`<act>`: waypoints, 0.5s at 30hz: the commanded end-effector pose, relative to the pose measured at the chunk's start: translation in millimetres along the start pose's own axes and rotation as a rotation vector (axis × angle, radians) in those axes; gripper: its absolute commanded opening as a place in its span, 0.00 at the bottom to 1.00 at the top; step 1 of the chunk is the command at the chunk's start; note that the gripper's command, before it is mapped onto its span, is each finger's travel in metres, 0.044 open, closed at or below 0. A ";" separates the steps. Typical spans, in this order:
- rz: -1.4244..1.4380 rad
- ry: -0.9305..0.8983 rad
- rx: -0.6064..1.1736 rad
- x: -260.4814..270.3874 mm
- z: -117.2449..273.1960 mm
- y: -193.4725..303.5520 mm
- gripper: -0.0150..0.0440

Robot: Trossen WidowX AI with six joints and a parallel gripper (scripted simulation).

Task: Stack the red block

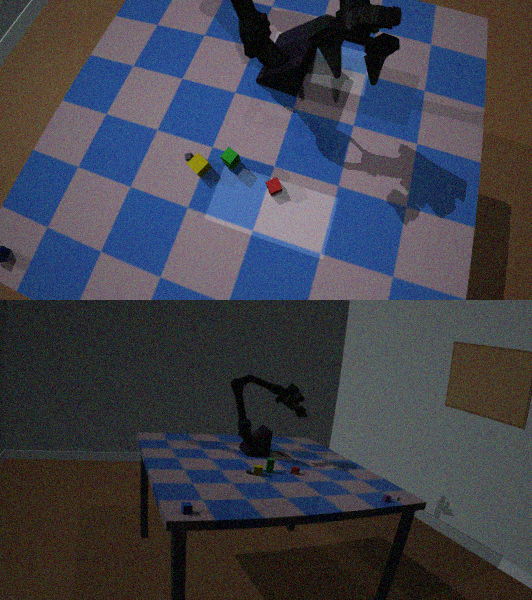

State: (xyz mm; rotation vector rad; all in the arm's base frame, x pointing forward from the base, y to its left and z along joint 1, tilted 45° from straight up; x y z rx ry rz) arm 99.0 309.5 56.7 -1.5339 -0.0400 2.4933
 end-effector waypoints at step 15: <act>0.001 -0.216 0.497 -46.7 -131.1 9.8 1.00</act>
Point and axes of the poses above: the point midway between the two fingers, 35 mm back from their tips, its own z axis back along the fingers, its own x axis across the jaws, y = z × x, the point moved 8 cm from there along z, back along the fingers, and after that the axes turned 7 degrees about z, right-handed, at the moved point
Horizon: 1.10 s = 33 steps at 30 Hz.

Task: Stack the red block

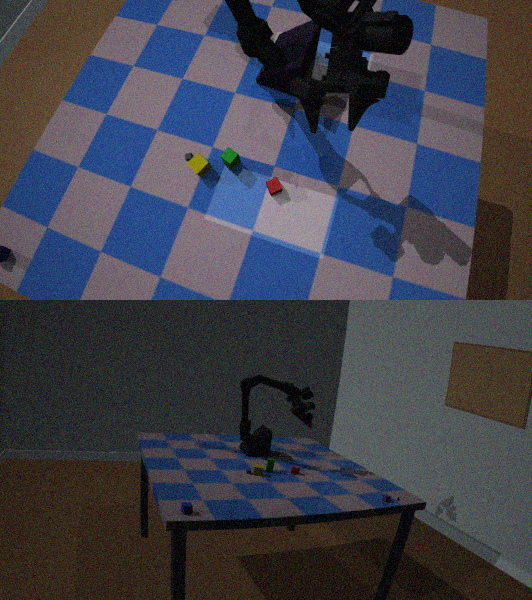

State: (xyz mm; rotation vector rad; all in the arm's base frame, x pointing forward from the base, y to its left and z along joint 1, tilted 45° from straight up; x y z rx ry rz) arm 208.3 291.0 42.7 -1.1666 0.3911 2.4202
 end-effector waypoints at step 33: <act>-0.014 -0.514 0.680 -110.2 -193.8 41.3 1.00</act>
Point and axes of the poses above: the point midway between the two fingers, 35 mm back from their tips, its own z axis back along the fingers, its own x axis across the jaws, y = z × x, the point moved 8 cm from there along z, back along the fingers, and after that the axes turned 7 degrees about z, right-handed, at the moved point
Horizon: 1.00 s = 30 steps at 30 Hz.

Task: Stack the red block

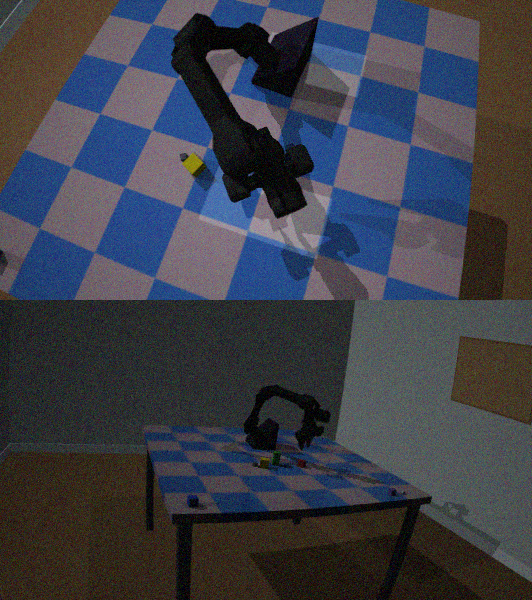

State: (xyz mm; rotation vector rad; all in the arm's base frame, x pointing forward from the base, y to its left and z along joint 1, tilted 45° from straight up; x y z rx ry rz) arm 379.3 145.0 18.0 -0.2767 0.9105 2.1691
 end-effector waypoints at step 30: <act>0.019 -0.012 0.014 2.0 -59.1 2.8 1.00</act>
Point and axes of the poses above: the point midway between the two fingers, 35 mm back from their tips, its own z axis back along the fingers, its own x axis across the jaws, y = z × x, the point moved 8 cm from there along z, back along the fingers, and after that the axes turned 7 degrees about z, right-handed, at the moved point
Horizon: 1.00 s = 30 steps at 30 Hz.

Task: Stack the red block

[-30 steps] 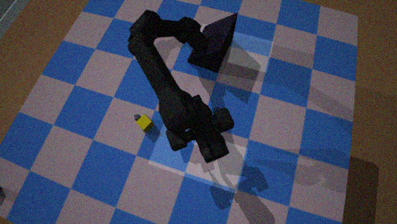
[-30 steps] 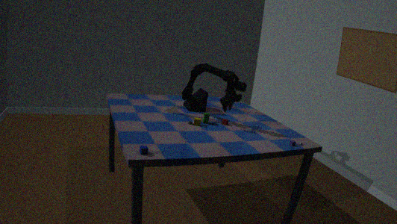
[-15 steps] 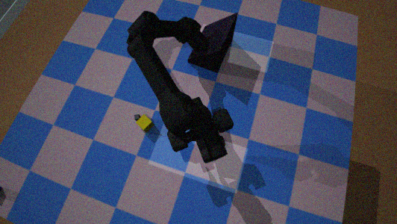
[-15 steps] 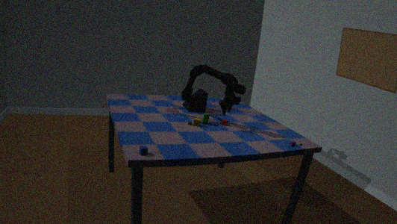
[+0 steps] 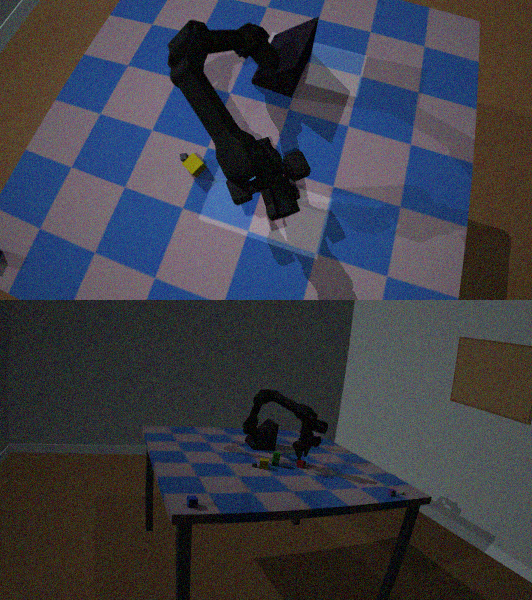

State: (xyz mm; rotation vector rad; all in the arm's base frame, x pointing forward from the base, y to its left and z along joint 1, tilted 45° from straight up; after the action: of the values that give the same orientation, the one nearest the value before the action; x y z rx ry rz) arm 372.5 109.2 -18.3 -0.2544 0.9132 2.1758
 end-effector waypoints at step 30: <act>0.007 0.002 0.009 1.0 -41.3 1.0 1.00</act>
State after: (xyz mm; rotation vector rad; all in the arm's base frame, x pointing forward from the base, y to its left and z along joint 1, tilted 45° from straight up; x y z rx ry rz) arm 367.7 82.0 -46.1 -0.2511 0.9191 2.1733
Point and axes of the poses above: the point midway between the two fingers, 35 mm back from their tips, its own z axis back along the fingers, its own x axis across the jaws, y = z × x, the point moved 8 cm from there along z, back along the fingers, and after that the axes turned 7 degrees about z, right-handed, at the moved point
